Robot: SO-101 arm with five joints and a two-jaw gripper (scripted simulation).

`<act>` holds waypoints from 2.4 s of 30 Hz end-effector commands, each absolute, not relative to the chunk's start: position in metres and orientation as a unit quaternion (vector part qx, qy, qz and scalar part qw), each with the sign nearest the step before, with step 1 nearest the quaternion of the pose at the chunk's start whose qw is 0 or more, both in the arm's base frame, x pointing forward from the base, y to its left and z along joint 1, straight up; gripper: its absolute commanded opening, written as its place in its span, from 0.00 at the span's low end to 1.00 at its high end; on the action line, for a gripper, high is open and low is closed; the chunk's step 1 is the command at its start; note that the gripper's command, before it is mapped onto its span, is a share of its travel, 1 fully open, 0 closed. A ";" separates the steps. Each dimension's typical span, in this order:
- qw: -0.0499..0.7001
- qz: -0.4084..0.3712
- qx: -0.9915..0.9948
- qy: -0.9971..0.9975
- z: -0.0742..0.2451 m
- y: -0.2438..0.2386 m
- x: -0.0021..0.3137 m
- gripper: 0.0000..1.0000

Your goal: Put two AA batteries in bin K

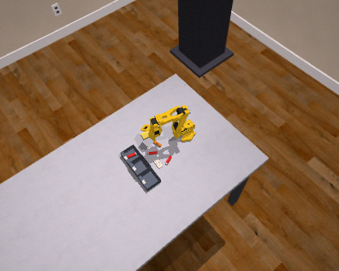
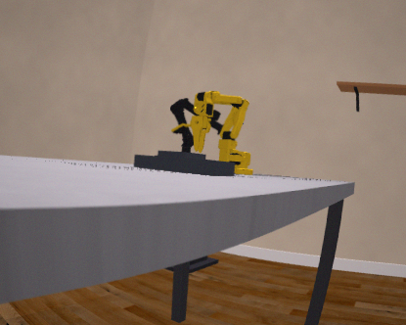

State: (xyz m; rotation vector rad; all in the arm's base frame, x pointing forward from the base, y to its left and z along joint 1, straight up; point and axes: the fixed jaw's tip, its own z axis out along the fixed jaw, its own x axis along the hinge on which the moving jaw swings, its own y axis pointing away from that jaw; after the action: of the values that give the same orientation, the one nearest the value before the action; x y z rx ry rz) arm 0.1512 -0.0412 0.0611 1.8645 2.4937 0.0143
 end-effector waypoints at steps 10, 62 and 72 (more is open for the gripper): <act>0.021 0.008 0.606 0.795 0.052 -0.043 0.155 0.21; 0.005 0.002 0.606 0.796 0.008 -0.042 0.151 0.21; 0.005 0.002 0.606 0.796 0.008 -0.042 0.151 0.20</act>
State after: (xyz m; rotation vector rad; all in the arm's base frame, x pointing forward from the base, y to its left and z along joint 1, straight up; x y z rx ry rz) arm 0.1490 -0.0406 0.0073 1.8833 2.5184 -0.0034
